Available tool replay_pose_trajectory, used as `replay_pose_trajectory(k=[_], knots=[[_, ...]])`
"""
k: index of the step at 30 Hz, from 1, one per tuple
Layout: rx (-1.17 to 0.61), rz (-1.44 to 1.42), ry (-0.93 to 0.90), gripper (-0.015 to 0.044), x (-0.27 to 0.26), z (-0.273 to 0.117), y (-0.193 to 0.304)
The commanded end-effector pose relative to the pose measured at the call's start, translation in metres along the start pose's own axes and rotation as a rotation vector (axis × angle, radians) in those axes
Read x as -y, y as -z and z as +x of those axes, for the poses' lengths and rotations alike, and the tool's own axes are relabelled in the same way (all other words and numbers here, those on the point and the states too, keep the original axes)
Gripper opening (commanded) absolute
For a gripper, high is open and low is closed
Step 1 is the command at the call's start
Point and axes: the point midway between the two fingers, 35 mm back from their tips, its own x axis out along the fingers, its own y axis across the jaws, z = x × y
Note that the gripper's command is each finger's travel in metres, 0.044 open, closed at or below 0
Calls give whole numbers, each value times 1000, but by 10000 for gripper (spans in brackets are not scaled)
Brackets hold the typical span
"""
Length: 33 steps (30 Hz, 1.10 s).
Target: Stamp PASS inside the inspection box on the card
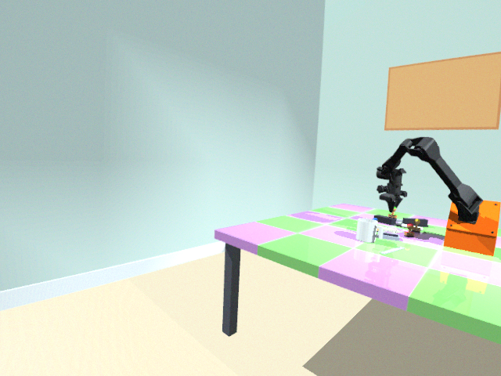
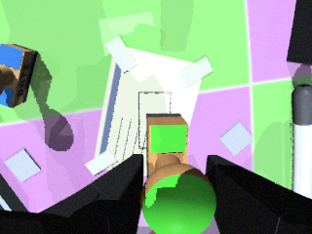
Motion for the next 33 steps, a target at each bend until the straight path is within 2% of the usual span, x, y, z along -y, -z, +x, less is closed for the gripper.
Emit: replay_pose_trajectory(k=[1,33], knots=[[1,4,-1,0,0,3,0],[3,5,-1,0,-2,24,0]])
